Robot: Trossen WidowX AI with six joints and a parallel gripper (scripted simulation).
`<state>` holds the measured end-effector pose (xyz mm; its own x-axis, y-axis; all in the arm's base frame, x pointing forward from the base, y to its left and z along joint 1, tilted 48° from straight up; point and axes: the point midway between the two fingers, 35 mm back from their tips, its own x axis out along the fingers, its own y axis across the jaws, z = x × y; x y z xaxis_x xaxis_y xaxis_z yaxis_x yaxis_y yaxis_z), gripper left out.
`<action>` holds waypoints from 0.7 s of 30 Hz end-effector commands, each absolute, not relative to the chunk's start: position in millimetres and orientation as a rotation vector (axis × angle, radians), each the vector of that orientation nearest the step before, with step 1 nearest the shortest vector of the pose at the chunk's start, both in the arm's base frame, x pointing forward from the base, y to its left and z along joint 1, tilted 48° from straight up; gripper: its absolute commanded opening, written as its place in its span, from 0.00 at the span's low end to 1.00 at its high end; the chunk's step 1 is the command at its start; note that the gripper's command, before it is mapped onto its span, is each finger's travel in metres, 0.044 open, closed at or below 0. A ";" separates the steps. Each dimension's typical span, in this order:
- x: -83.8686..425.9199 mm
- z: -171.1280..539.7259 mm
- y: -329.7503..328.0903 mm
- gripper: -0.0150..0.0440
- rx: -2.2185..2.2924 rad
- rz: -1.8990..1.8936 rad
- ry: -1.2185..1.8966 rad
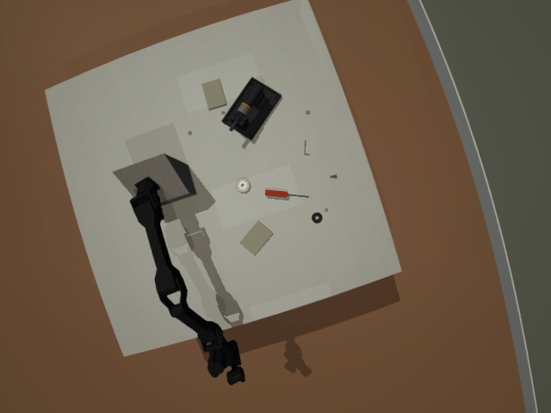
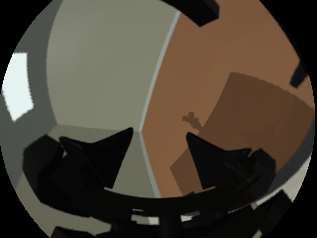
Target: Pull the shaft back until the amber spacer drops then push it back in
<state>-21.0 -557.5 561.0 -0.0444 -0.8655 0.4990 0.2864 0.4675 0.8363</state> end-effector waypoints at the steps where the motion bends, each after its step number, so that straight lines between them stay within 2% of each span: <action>1: -19.9 560.5 -557.8 0.98 0.583 -1.022 -1.289; 5: 6.4 549.8 -563.5 1.00 0.606 -1.022 -1.231; 21: 209.3 452.9 -561.9 1.00 0.745 -0.991 -0.765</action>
